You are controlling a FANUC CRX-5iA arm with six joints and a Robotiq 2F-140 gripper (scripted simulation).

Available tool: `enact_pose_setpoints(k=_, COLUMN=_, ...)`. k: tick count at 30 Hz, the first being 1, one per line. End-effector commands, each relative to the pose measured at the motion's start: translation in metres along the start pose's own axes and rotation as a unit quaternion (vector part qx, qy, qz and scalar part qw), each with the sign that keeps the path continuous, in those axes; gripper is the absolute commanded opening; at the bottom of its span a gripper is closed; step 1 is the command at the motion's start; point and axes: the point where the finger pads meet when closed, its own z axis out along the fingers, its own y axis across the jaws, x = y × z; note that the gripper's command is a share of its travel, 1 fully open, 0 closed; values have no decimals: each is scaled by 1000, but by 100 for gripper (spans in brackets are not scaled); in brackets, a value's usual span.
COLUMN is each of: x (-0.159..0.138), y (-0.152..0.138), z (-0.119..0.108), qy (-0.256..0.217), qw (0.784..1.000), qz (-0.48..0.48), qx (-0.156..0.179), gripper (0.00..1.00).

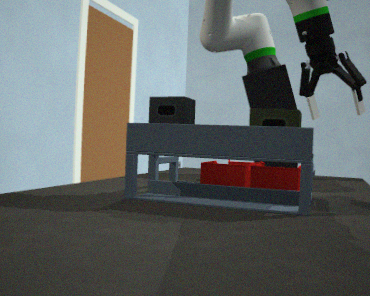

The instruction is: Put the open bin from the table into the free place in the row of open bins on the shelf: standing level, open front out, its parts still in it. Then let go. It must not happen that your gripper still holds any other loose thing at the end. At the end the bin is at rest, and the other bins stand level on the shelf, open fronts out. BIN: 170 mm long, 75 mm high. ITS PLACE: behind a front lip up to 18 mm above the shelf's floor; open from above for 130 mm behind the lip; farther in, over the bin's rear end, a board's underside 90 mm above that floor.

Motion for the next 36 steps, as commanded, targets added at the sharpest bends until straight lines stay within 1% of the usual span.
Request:
enact_pose_setpoints(k=1, x=0, y=0, z=0, qy=0, qw=1000, qz=0, qx=0, gripper=100)
enact_pose_setpoints(k=23, x=3, y=3, z=0, qy=4, qw=1000, qz=-3, qx=-2, gripper=100)
enact_pose_setpoints(k=27, x=12, y=14, z=-1, qy=16, qw=1000, qz=-14, qx=-7, gripper=100)
enact_pose_setpoints(k=32, x=34, y=38, z=-4, qy=44, qw=998, qz=-43, qx=-20, gripper=100)
enact_pose_setpoints(k=34, x=34, y=38, z=-4, qy=44, qw=998, qz=-43, qx=-20, gripper=100)
enact_pose_setpoints(k=36, x=44, y=51, z=-6, qy=58, qw=996, qz=-59, qx=-27, gripper=100)
